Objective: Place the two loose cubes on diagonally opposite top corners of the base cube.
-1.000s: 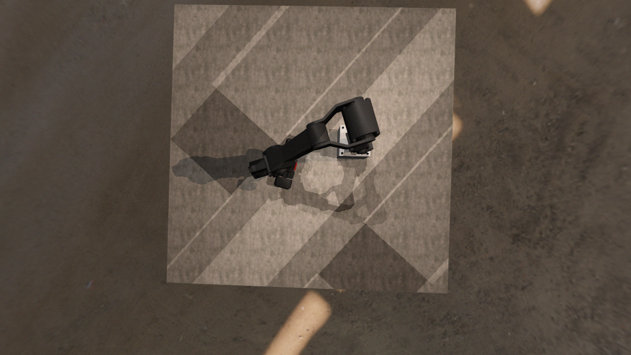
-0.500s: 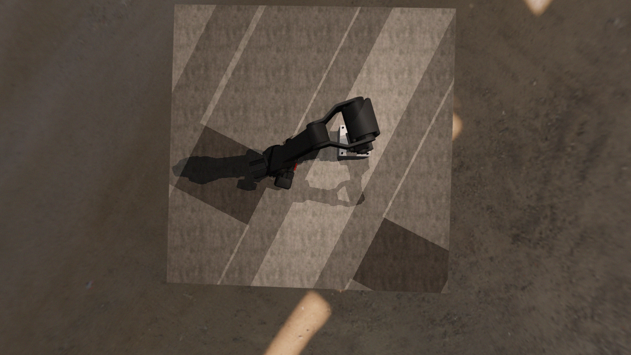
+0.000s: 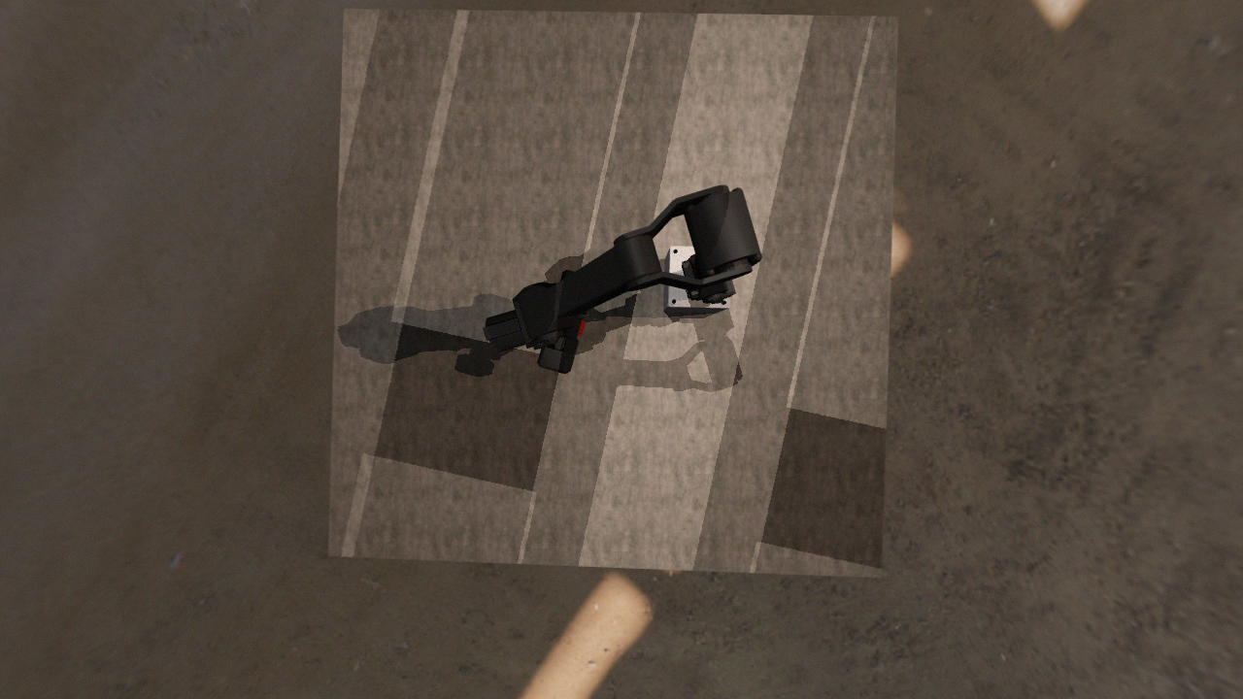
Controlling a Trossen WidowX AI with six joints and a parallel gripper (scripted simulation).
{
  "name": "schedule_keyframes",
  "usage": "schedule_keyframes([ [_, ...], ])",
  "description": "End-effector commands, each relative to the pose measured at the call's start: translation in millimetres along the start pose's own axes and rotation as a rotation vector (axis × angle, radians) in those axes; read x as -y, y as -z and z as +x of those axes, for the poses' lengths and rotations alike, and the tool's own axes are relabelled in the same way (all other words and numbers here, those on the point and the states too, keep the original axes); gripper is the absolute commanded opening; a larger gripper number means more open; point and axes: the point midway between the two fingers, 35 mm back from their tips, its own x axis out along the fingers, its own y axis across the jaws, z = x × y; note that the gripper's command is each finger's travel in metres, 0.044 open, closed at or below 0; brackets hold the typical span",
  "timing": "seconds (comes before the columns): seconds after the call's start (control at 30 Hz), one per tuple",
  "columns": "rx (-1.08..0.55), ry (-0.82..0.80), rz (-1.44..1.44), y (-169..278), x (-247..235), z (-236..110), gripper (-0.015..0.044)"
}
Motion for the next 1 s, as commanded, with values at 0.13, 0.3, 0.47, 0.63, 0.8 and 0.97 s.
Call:
schedule_keyframes([
  [0.13, 0.007, -0.005, -0.001, -1.1, -0.7, -13.7, 0.0205],
  [0.3, 0.007, -0.005, -0.001, -1.1, -0.7, -20.7, 0.0205],
  [0.47, 0.007, -0.005, -0.001, -1.0, -0.7, -27.7, 0.0205],
  [0.63, 0.007, -0.005, -0.001, -1.0, -0.7, -34.7, 0.0205],
  [0.8, 0.007, -0.005, -0.001, -1.0, -0.7, -41.6, 0.0205],
  [0.97, 0.007, -0.005, -0.001, -1.0, -0.7, -43.5, 0.0205],
])
